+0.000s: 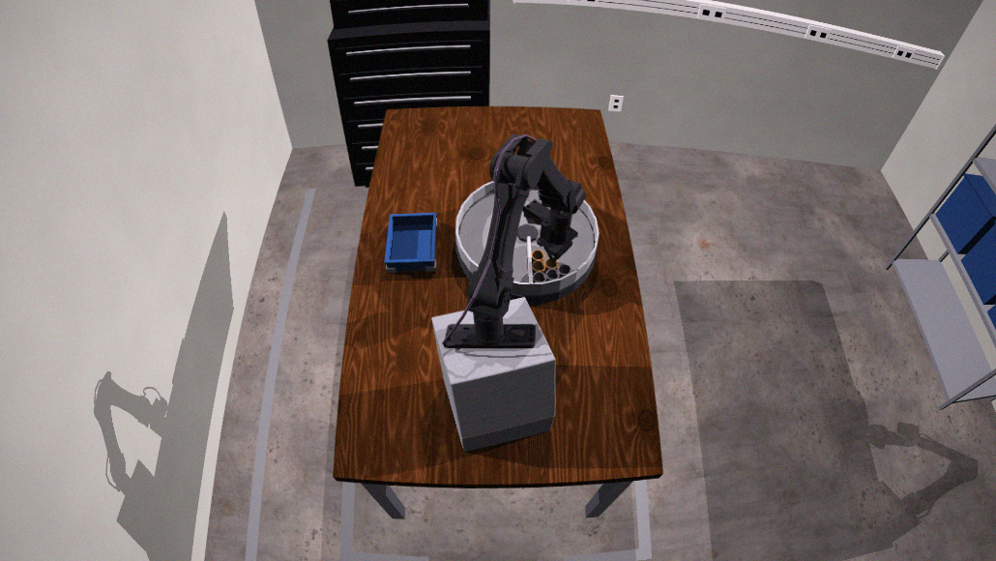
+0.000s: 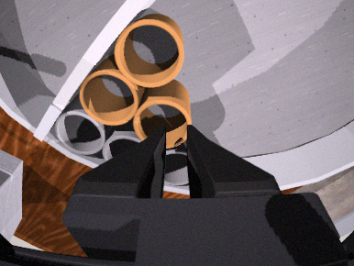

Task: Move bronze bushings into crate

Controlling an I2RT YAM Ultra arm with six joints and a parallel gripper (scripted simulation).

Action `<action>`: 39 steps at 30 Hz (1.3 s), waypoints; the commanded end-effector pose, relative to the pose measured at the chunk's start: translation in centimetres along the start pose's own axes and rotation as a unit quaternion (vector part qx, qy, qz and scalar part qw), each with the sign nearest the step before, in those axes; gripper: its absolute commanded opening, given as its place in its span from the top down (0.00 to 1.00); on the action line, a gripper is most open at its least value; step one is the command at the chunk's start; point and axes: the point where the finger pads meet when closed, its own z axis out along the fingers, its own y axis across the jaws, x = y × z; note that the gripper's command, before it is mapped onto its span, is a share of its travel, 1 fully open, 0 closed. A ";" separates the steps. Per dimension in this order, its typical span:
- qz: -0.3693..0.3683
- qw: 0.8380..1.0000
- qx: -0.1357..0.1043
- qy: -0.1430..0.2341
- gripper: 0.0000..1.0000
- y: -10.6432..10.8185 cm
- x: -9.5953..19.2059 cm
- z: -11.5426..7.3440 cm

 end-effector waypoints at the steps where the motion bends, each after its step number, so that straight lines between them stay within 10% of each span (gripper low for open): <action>1: 0.004 0.999 0.032 -0.009 0.85 -1.8 -0.4 -1.3; 39: 0.005 1.000 0.022 -0.007 0.85 -1.7 0.1 -0.7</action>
